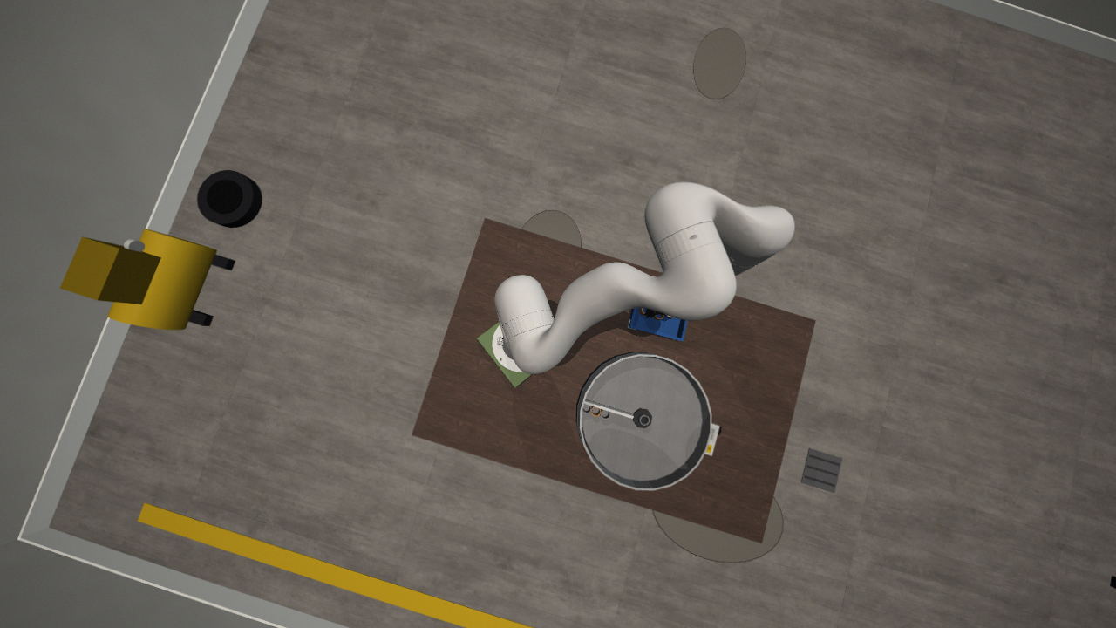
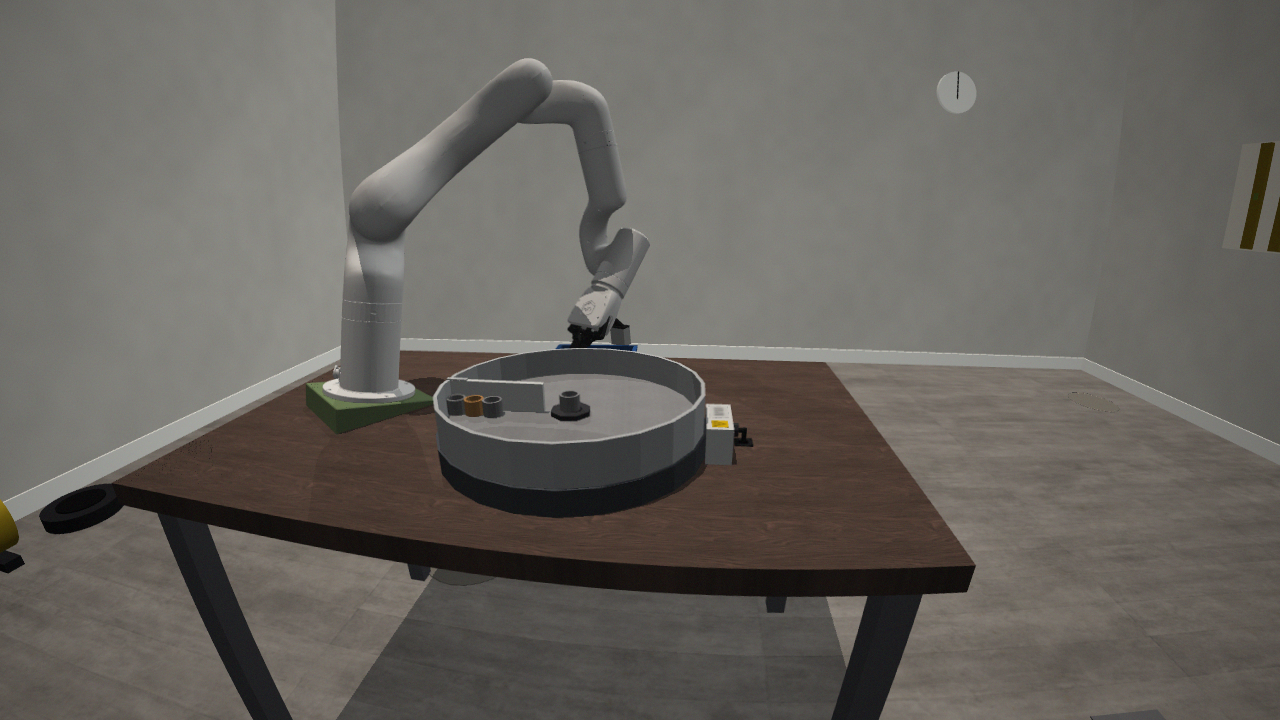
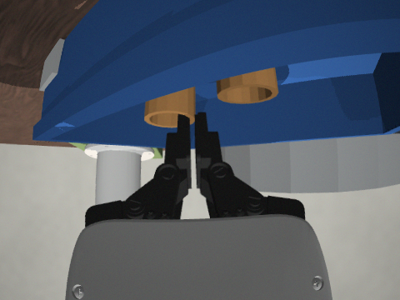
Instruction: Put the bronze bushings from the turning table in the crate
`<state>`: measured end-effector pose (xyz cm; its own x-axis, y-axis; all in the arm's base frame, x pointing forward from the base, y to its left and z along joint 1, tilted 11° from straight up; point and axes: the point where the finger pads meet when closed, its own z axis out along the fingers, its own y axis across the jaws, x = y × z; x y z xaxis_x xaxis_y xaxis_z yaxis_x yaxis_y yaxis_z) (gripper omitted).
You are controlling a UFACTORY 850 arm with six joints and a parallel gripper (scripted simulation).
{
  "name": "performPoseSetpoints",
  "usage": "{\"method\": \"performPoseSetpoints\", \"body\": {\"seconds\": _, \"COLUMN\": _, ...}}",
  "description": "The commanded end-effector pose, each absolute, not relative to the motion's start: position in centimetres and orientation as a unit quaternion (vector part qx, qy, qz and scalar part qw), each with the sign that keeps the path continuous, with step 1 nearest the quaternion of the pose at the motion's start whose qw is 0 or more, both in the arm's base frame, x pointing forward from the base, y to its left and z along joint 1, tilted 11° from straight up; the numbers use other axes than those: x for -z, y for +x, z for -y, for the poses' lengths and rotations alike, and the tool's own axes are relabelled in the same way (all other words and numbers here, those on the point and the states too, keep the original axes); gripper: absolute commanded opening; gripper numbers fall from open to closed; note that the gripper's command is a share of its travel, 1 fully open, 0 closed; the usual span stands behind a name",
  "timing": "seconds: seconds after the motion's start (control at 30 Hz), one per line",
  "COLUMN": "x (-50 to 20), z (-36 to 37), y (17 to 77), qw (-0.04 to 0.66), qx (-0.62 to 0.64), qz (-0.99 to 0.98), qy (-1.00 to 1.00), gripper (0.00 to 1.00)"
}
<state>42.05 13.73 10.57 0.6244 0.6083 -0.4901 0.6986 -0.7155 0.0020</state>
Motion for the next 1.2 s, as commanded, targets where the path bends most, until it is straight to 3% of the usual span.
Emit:
{"method": "performPoseSetpoints", "body": {"seconds": 0.0, "x": -10.56, "z": -13.77, "y": 42.12, "qw": 0.096, "qx": 0.234, "qz": -0.365, "qy": 0.896, "gripper": 0.00}}
{"method": "performPoseSetpoints", "body": {"seconds": 0.97, "x": -10.16, "z": -13.82, "y": 42.17, "qw": 0.096, "qx": 0.234, "qz": -0.365, "qy": 0.896, "gripper": 0.00}}
{"method": "performPoseSetpoints", "body": {"seconds": 1.0, "x": -10.16, "z": -13.82, "y": 42.17, "qw": 0.096, "qx": 0.234, "qz": -0.365, "qy": 0.896, "gripper": 0.12}}
{"method": "performPoseSetpoints", "body": {"seconds": 1.17, "x": -10.16, "z": -13.82, "y": 42.17, "qw": 0.096, "qx": 0.234, "qz": -0.365, "qy": 0.896, "gripper": 0.12}}
